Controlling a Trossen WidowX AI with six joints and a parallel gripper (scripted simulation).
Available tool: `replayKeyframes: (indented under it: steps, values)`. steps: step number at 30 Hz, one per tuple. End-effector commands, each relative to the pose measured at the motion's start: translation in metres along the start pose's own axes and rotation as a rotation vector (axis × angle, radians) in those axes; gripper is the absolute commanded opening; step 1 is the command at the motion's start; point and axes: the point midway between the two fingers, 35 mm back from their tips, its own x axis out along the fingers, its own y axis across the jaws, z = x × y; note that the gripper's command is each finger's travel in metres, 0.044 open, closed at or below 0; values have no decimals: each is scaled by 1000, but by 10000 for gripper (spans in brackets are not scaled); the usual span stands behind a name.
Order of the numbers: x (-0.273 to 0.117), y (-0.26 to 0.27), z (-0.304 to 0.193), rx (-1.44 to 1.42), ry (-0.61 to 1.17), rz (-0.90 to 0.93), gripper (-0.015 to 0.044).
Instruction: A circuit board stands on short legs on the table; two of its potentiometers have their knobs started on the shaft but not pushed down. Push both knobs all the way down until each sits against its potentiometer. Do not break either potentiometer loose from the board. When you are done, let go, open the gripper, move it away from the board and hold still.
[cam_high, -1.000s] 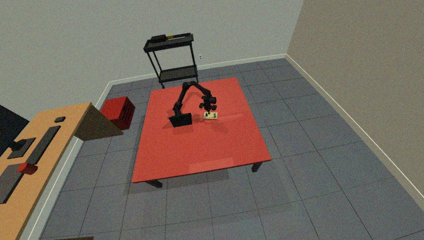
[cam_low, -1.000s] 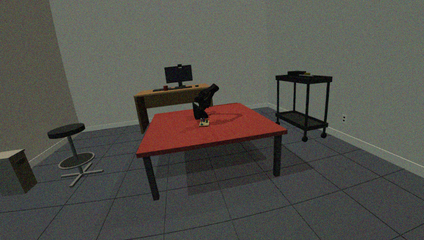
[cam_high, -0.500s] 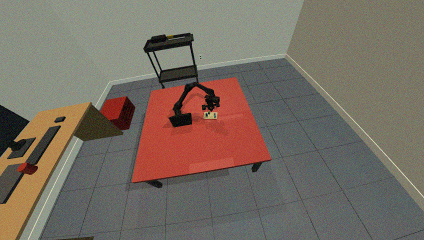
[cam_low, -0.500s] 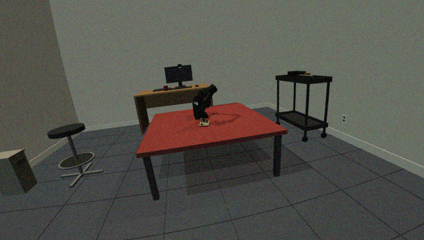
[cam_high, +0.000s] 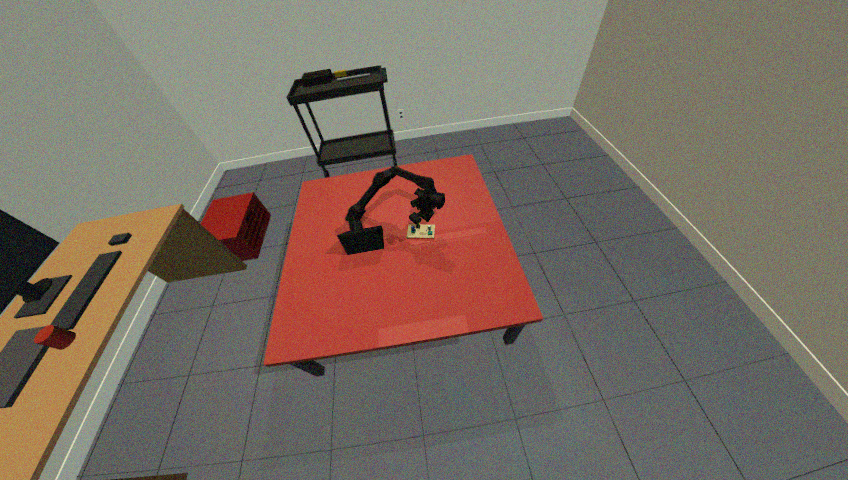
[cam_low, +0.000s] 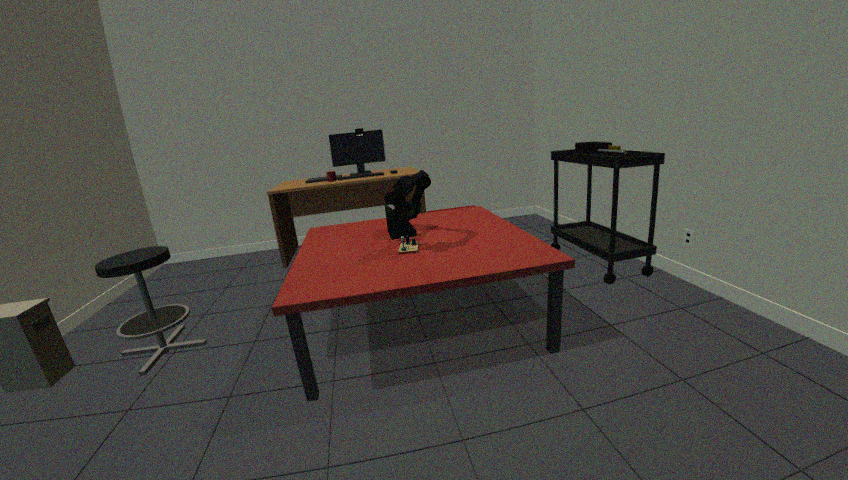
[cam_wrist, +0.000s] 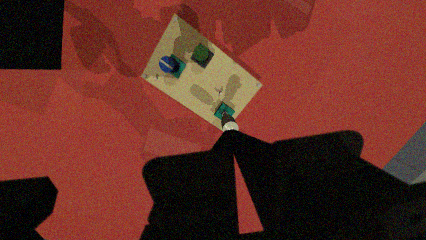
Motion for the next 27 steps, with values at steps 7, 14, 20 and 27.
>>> replayKeyframes:
  steps: [7, 14, 20, 27]
  values:
    - [-1, -5, -9, -241, -15, 1, 0]
    - [6, -5, -9, -241, -15, 1, 0]
    - [6, -5, -9, -241, -15, 1, 0]
    - [6, -5, -9, -241, -15, 1, 0]
